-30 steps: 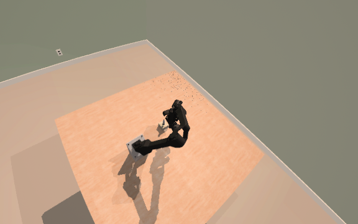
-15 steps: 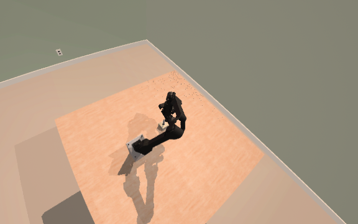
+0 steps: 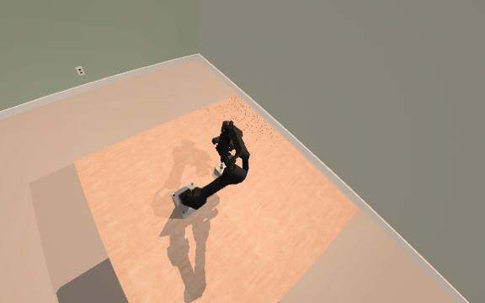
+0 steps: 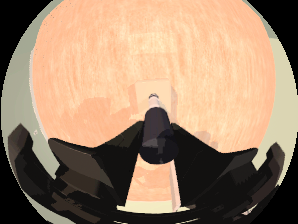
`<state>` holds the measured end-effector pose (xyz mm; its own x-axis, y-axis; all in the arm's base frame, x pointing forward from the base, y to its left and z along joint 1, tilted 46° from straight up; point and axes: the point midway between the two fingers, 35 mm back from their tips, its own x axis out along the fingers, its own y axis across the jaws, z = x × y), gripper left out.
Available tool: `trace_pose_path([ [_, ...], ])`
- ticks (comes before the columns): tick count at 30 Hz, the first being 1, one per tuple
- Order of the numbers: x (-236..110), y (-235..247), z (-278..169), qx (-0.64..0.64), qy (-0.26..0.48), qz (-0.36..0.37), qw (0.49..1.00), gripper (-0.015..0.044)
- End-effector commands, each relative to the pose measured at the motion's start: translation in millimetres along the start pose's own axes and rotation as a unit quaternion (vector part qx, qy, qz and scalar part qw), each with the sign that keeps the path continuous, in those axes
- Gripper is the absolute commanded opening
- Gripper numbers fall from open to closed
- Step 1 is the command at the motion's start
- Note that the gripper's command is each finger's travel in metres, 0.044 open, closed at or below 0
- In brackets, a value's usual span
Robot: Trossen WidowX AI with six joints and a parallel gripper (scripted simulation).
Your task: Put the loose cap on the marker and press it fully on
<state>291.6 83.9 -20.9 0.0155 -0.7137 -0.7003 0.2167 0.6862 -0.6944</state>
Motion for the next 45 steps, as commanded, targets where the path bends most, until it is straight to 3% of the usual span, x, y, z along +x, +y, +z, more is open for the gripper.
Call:
trace_pose_path([
  [1, 3, 1, -1, 0.0, 0.002, 0.0, 1.0, 0.0],
  [34, 56, 1, -1, 0.001, 0.001, -0.001, 1.0, 0.0],
  [44, 58, 0, -1, 0.001, 0.001, -0.001, 1.0, 0.0],
  [45, 58, 1, -1, 0.003, 0.003, 0.001, 1.0, 0.0026],
])
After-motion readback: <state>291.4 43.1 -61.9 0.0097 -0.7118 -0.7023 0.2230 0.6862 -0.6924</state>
